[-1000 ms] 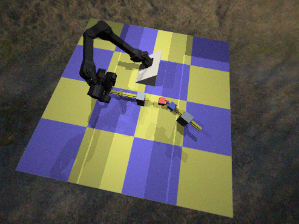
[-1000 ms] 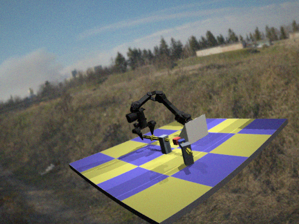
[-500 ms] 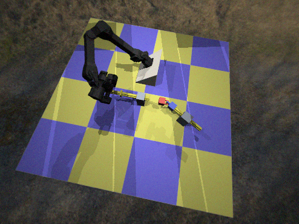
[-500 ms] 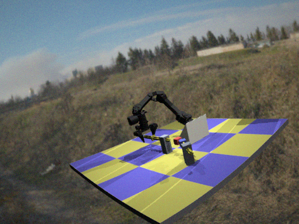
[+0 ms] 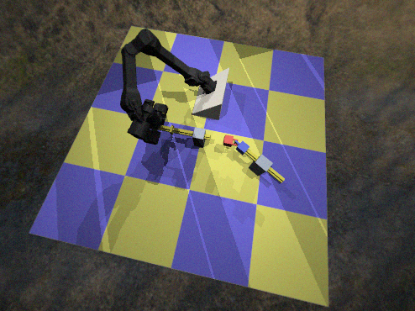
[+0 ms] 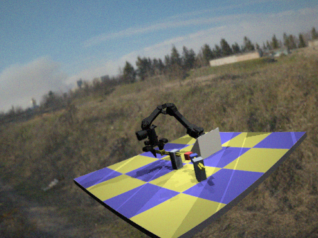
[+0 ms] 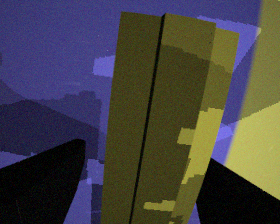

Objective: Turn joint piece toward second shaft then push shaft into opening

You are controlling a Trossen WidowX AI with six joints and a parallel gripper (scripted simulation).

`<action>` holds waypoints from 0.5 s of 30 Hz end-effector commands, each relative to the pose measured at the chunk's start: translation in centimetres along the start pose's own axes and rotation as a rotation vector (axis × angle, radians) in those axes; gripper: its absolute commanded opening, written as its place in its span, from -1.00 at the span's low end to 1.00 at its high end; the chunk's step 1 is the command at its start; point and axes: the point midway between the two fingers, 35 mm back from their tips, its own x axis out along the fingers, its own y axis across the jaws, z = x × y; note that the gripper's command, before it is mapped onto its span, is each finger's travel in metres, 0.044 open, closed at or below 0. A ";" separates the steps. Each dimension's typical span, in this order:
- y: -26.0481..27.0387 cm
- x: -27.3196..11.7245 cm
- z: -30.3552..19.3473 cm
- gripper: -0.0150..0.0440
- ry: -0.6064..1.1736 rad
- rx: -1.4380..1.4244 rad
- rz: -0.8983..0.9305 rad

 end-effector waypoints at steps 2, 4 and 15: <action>-0.1 0.1 0.0 -0.07 -0.003 -0.006 -0.002; -0.1 0.1 0.0 -0.15 -0.003 -0.006 -0.002; -0.1 0.1 0.0 -0.21 -0.003 -0.006 -0.002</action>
